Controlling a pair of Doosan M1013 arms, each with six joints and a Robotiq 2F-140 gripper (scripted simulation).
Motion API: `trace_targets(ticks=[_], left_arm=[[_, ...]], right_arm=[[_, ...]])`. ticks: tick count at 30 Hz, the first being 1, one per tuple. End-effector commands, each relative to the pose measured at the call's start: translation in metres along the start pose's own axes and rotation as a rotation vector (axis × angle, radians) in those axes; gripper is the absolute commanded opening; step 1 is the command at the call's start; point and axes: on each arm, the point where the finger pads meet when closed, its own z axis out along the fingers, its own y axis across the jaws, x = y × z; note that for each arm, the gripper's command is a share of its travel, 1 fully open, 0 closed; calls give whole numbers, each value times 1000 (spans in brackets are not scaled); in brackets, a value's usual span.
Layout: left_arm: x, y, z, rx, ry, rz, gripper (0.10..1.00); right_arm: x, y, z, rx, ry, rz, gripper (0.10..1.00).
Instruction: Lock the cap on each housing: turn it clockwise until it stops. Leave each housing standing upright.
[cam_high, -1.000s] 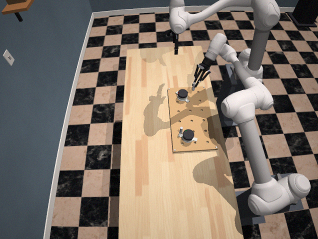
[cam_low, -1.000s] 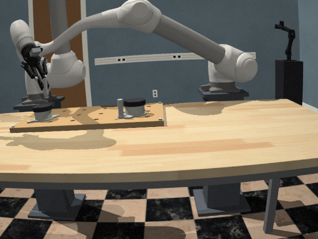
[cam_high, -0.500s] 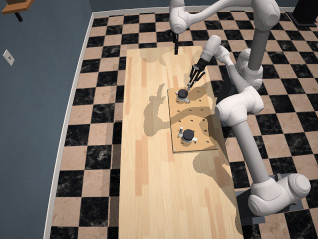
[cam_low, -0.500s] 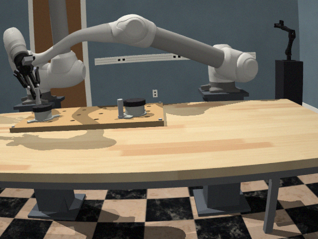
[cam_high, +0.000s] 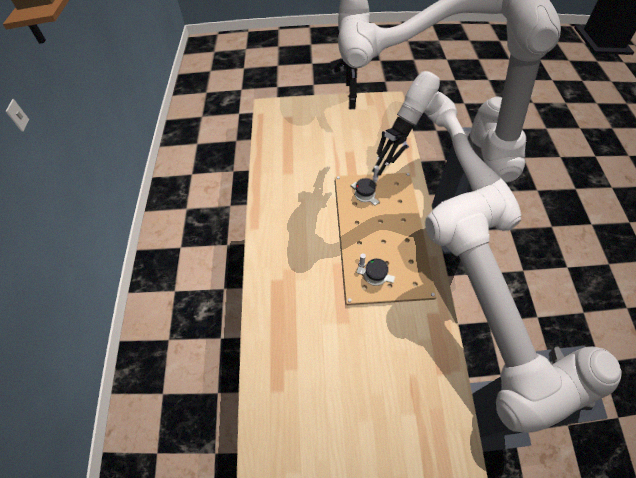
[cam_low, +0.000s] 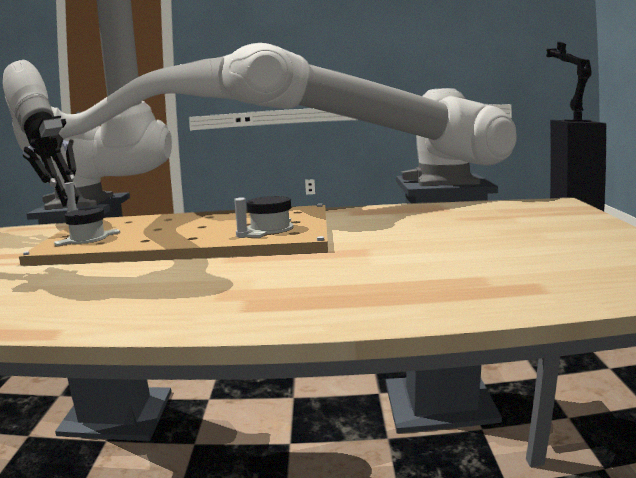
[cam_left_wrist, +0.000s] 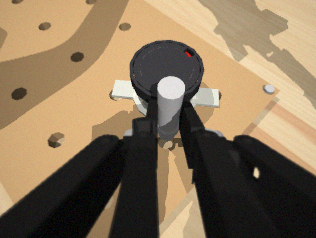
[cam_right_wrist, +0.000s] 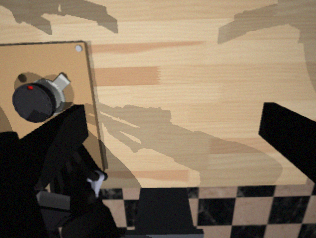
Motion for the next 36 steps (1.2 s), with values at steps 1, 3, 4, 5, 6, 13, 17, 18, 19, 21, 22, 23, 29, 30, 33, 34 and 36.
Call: trace_targets(ticks=[1, 3, 4, 5, 6, 13, 17, 18, 19, 21, 22, 23, 29, 30, 33, 34, 36], left_arm=[[1, 0, -1, -1, -1, -1, 99], [1, 0, -1, -1, -1, -1, 99], [0, 0, -1, -1, -1, -1, 99], [0, 0, 0, -1, -1, -1, 99], [-1, 0, 1, -1, -1, -1, 99], [-7, 0, 7, -4, -1, -2, 99], [-10, 0, 10, -5, -2, -2, 99], [-10, 0, 10, -5, -2, -2, 99], [-10, 0, 10, -5, -2, -2, 99], [-12, 0, 12, -5, -2, -2, 99], [-12, 0, 12, -5, -2, -2, 99], [-13, 0, 13, -5, -2, -2, 99], [-17, -1, 18, -6, -2, -2, 99], [-18, -1, 18, -7, -2, -2, 99], [-17, 0, 17, -7, -2, -3, 99], [-17, -1, 17, -7, -2, -3, 99], [-17, -1, 17, -7, -2, -3, 99]], right_arm=[[0, 0, -1, 0, 1, 0, 1000], [0, 0, -1, 0, 1, 0, 1000], [0, 0, -1, 0, 1, 0, 1000], [0, 0, -1, 0, 1, 0, 1000], [0, 0, -1, 0, 1, 0, 1000], [0, 0, -1, 0, 1, 0, 1000], [0, 0, -1, 0, 1, 0, 1000], [0, 0, -1, 0, 1, 0, 1000], [0, 0, -1, 0, 1, 0, 1000], [0, 0, -1, 0, 1, 0, 1000], [0, 0, -1, 0, 1, 0, 1000], [0, 0, -1, 0, 1, 0, 1000], [0, 0, -1, 0, 1, 0, 1000], [0, 0, -1, 0, 1, 0, 1000], [0, 0, -1, 0, 1, 0, 1000], [0, 0, -1, 0, 1, 0, 1000], [0, 0, -1, 0, 1, 0, 1000]])
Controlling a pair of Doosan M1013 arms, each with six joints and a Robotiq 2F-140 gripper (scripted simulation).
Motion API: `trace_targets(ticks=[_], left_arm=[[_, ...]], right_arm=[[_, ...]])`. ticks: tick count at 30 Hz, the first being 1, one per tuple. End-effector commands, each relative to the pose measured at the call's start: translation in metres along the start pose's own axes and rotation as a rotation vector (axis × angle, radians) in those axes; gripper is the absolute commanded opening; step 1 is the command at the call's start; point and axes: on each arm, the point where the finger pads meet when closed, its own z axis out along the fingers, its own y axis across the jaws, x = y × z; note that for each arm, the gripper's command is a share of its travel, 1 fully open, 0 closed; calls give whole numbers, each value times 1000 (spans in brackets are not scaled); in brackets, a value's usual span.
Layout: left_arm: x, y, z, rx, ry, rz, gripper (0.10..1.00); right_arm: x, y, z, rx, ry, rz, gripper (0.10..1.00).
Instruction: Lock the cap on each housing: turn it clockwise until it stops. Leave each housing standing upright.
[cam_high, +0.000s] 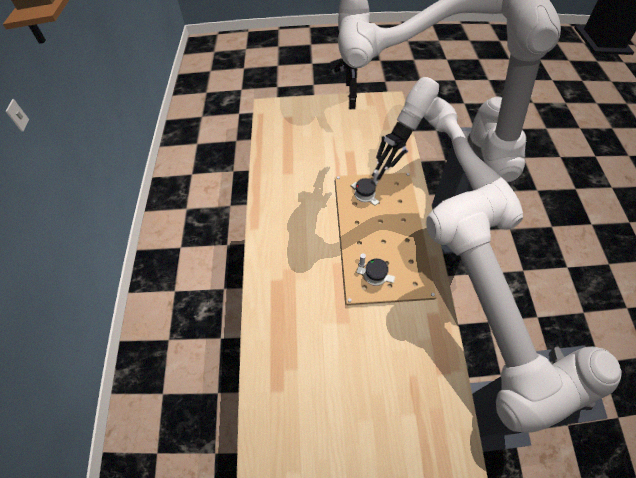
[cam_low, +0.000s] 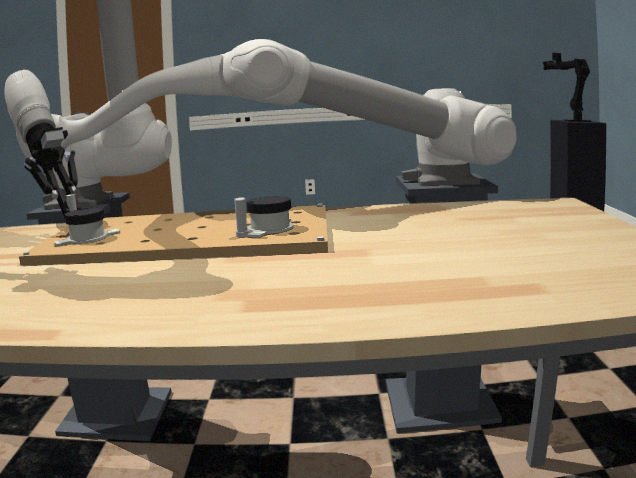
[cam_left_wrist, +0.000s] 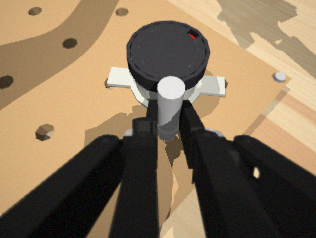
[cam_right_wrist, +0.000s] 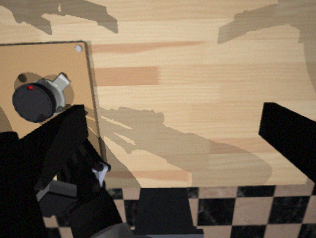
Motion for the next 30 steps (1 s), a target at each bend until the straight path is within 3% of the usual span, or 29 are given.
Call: trace_targets(ticks=[1, 30], left_arm=[[1, 0, -2, -1, -1, -1, 99], [-1, 0, 1, 0, -1, -1, 99]], right_arm=[[0, 0, -1, 0, 1, 0, 1000], [0, 0, -1, 0, 1, 0, 1000]])
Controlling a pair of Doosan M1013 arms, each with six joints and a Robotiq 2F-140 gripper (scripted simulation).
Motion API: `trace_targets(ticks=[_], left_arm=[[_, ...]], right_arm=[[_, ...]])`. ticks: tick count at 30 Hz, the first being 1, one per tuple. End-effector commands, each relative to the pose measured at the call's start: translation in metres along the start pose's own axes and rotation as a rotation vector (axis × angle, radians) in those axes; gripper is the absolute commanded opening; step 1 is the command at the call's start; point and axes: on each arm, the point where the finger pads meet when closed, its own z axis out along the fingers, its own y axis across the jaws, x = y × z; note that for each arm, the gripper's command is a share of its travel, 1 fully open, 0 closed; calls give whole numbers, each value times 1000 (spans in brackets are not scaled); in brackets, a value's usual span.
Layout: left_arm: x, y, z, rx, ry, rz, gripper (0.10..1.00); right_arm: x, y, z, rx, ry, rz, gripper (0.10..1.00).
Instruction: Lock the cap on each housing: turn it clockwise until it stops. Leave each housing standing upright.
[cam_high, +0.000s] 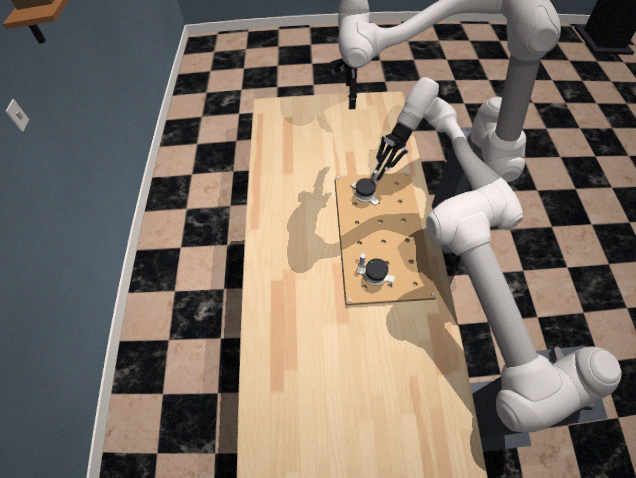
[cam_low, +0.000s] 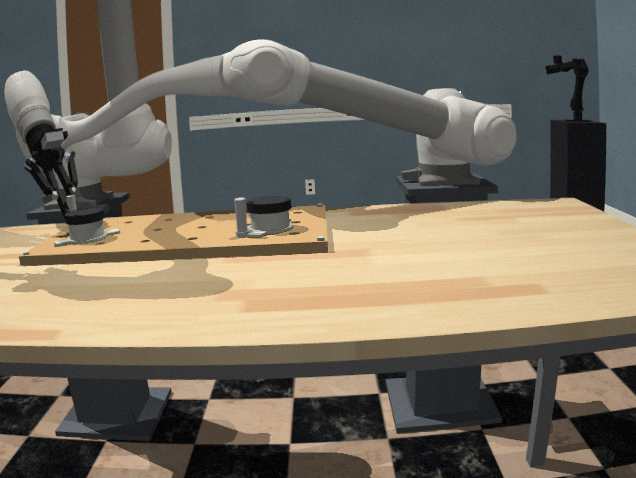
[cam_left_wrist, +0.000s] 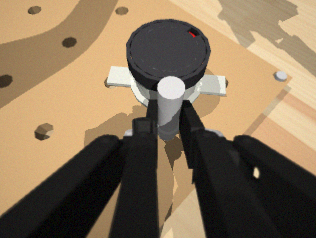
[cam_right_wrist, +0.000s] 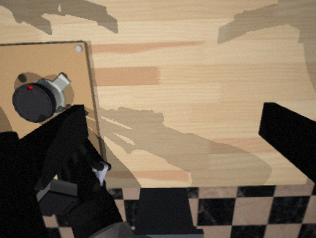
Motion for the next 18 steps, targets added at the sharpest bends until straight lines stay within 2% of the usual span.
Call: trace_targets(ticks=[1, 18], left_arm=[[0, 0, -1, -1, -1, -1, 99], [-4, 0, 4, -1, -1, -1, 99]], right_arm=[[0, 0, -1, 0, 1, 0, 1000], [0, 0, -1, 0, 1, 0, 1000]])
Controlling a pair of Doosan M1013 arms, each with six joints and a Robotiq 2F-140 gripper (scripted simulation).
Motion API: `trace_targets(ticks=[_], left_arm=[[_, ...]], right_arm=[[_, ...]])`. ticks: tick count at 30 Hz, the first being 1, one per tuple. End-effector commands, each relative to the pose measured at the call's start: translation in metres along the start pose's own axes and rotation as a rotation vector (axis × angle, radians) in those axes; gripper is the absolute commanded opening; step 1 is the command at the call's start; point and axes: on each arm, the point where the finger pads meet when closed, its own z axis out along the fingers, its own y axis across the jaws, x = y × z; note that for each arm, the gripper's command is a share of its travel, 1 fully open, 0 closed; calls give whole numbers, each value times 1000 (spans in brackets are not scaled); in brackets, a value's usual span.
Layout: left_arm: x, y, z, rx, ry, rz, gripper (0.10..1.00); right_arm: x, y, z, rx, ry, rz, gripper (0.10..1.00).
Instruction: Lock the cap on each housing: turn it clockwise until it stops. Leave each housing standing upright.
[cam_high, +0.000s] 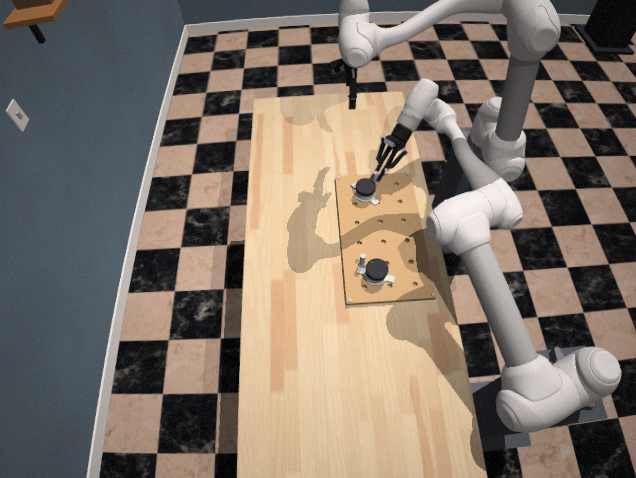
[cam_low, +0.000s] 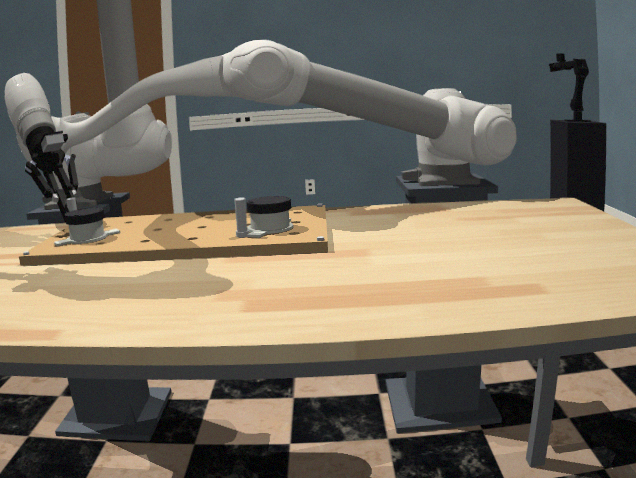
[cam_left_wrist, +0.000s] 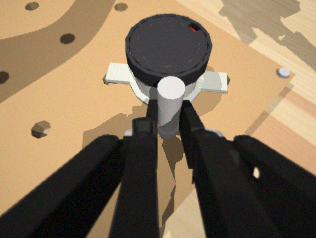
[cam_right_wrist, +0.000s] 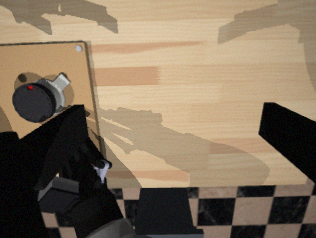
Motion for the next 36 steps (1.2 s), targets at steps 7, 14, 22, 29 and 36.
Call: trace_targets(ticks=[7, 14, 22, 29, 36], left_arm=[[-1, 0, 1, -1, -1, -1, 99], [-3, 0, 3, -1, -1, -1, 99], [-4, 0, 4, -1, -1, -1, 99], [-5, 0, 5, -1, -1, -1, 99], [-5, 0, 5, -1, -1, -1, 328]], right_arm=[[0, 0, -1, 0, 1, 0, 1000], [0, 0, -1, 0, 1, 0, 1000], [0, 0, -1, 0, 1, 0, 1000], [0, 0, -1, 0, 1, 0, 1000], [0, 0, -1, 0, 1, 0, 1000]])
